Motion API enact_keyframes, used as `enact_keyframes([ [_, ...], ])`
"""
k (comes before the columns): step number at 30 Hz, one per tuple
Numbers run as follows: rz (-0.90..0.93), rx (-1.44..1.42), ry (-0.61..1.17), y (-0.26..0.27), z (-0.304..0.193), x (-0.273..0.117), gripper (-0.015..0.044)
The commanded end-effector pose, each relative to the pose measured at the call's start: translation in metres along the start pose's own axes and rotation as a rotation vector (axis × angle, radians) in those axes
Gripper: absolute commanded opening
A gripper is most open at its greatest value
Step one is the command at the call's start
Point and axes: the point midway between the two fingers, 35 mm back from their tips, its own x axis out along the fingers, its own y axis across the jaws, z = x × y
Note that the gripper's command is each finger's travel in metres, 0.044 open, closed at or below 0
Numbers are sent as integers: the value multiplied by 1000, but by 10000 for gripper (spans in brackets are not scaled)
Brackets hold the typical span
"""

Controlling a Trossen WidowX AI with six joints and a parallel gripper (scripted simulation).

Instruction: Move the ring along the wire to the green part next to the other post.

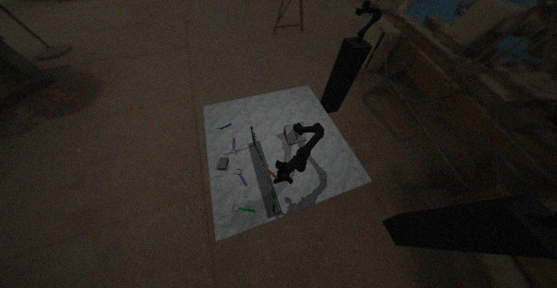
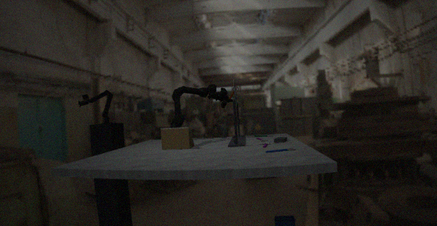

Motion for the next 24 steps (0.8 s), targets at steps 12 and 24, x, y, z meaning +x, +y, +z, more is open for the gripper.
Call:
enact_keyframes([
  [12, 170, 290, -19, 22, 3, -1, -150],
  [24, 301, 516, -35, 37, 9, -4, -150],
])
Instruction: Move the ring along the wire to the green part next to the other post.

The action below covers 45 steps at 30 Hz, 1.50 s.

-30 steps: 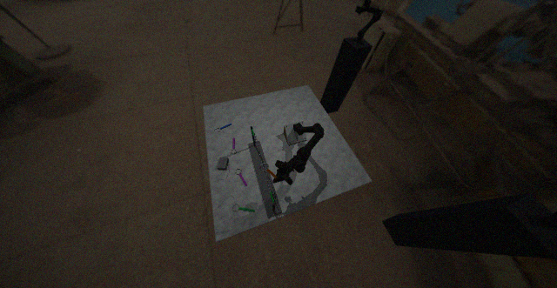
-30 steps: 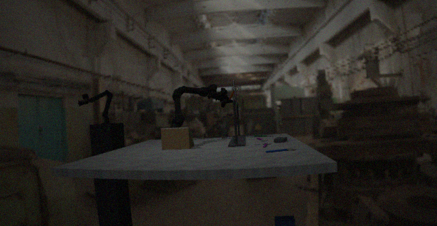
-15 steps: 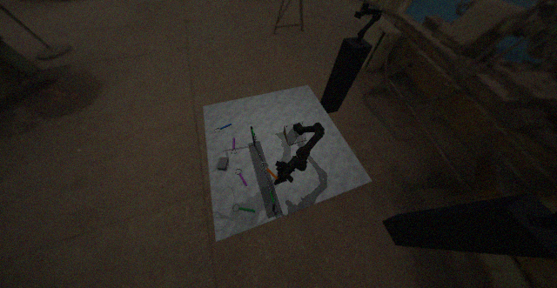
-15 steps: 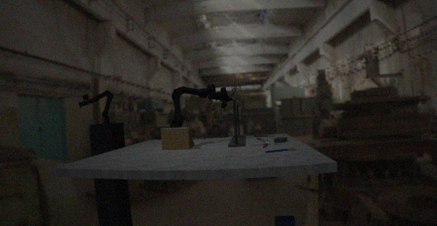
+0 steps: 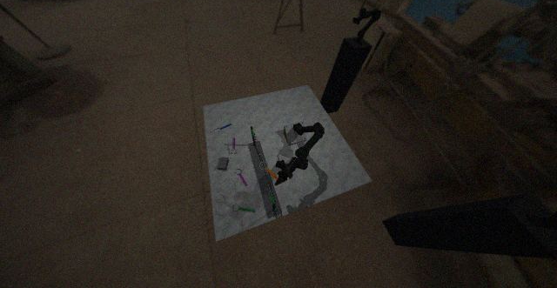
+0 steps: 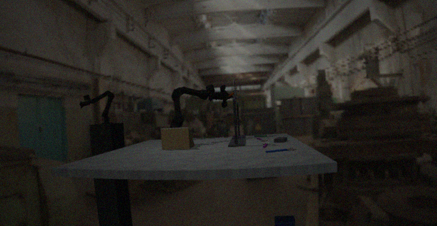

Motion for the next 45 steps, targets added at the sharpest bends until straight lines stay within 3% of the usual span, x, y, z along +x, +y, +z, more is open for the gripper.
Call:
enact_keyframes([
  [1, 49, 82, -7, 6, 0, 0, -150],
  [29, 334, 579, -43, 39, 11, -3, -150],
  [45, 369, 632, -47, 34, 4, 0, -150],
])
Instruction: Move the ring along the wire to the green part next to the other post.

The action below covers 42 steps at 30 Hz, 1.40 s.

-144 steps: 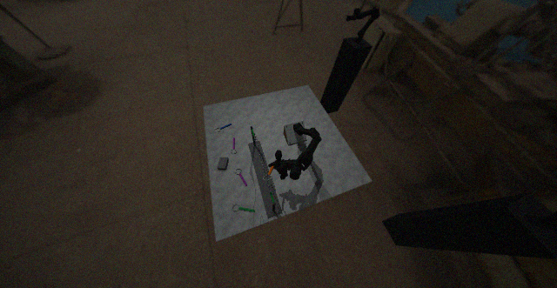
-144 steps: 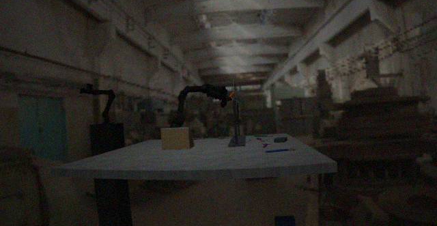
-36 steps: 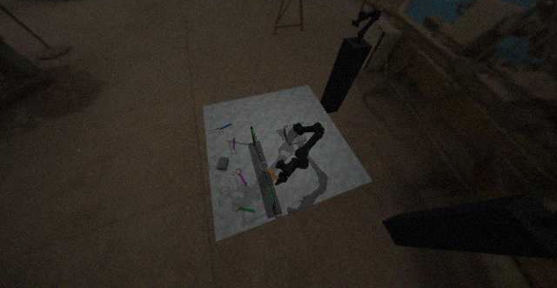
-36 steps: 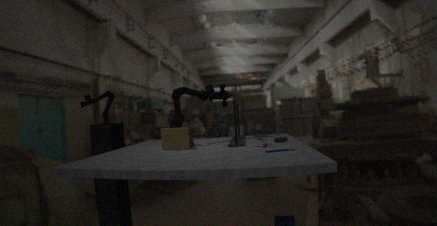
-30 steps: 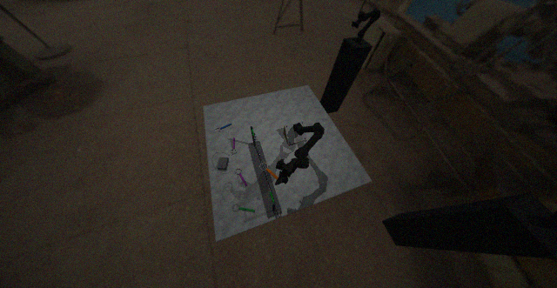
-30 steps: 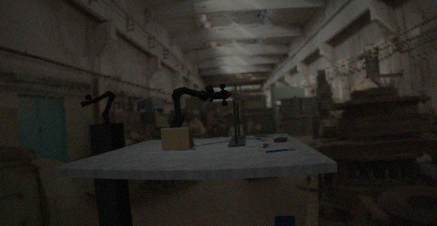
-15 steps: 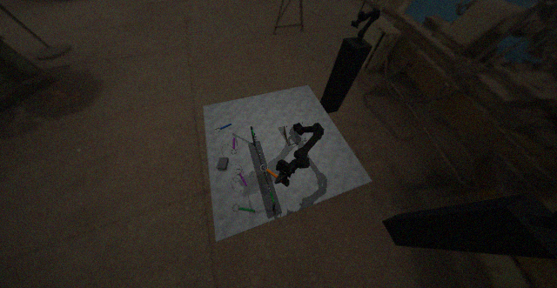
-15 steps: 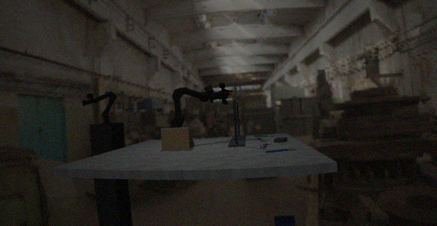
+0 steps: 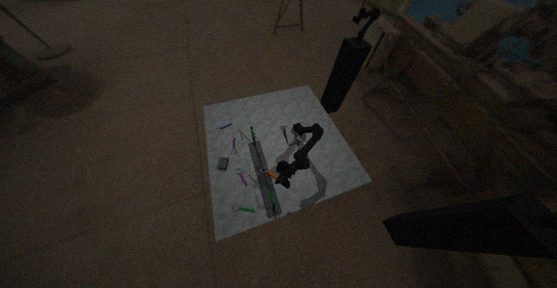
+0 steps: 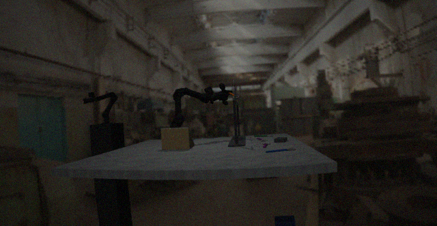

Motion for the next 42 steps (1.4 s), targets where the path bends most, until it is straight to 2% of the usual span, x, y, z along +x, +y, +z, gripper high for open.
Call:
enact_keyframes([
  [1, -3, -16, 2, -5, -1, 0, -150],
  [21, -169, -325, 30, -62, 8, -9, -150],
  [42, -417, -775, 73, -122, 48, -37, -150],
])
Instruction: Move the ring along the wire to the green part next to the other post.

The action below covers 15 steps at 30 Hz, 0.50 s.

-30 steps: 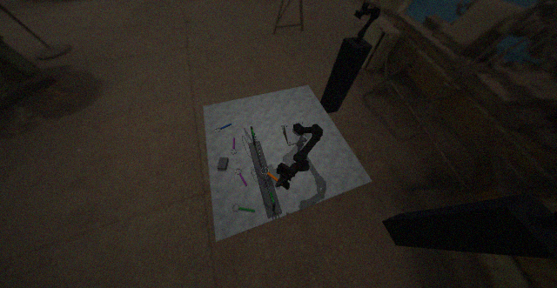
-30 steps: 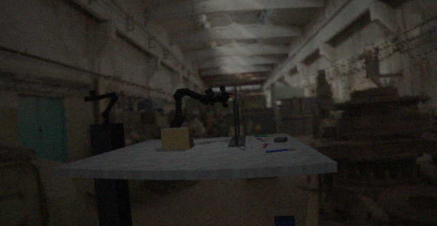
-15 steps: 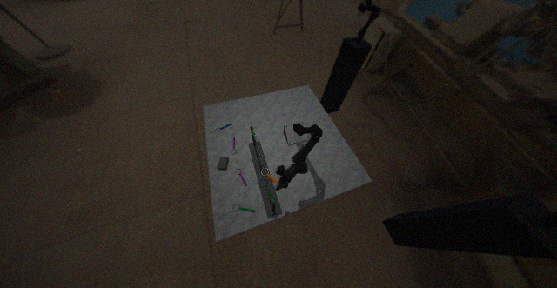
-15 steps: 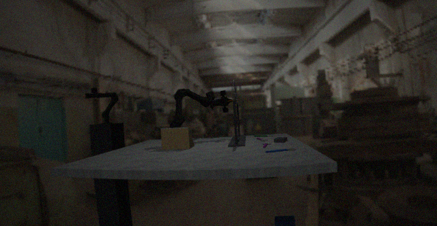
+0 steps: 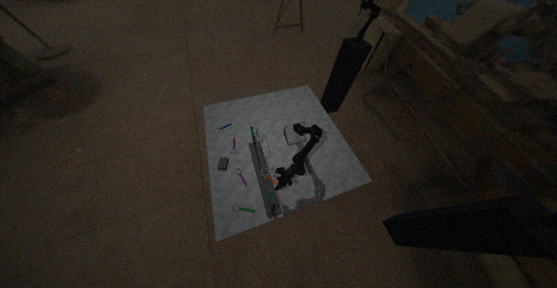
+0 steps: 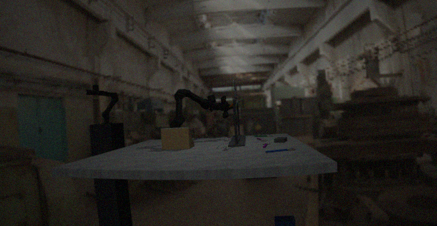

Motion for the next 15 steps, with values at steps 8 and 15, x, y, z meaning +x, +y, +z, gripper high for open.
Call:
enact_keyframes([
  [8, -137, -247, 28, -42, 5, -7, -150],
  [15, -220, -399, 45, -66, 13, -14, -150],
])
